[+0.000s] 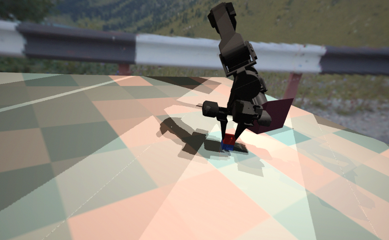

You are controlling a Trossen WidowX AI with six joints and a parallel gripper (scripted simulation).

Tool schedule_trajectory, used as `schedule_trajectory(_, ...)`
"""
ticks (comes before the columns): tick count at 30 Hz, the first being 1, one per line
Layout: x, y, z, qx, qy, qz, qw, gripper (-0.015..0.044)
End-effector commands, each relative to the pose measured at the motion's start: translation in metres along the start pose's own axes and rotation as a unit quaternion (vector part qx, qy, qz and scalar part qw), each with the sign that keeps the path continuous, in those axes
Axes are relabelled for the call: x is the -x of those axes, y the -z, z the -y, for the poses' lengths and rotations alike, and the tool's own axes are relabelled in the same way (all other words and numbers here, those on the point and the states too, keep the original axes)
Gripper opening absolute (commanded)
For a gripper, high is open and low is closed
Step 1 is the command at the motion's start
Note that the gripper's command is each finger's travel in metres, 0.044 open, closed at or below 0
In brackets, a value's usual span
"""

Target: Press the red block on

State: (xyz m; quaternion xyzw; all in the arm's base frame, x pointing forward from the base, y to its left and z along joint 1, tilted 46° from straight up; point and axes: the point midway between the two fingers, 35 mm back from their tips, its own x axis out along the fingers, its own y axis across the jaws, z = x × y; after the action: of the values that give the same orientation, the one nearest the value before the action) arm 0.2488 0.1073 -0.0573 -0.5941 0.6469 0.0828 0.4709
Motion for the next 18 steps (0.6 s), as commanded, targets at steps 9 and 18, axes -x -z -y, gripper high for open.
schedule_trajectory(9, 0.0, 0.0, 0.0, -0.001, -0.001, 0.0, 1.0, 0.021)
schedule_trajectory(18, 0.011, -0.002, 0.001, -0.001, -0.001, 0.001, 1.0, 0.022)
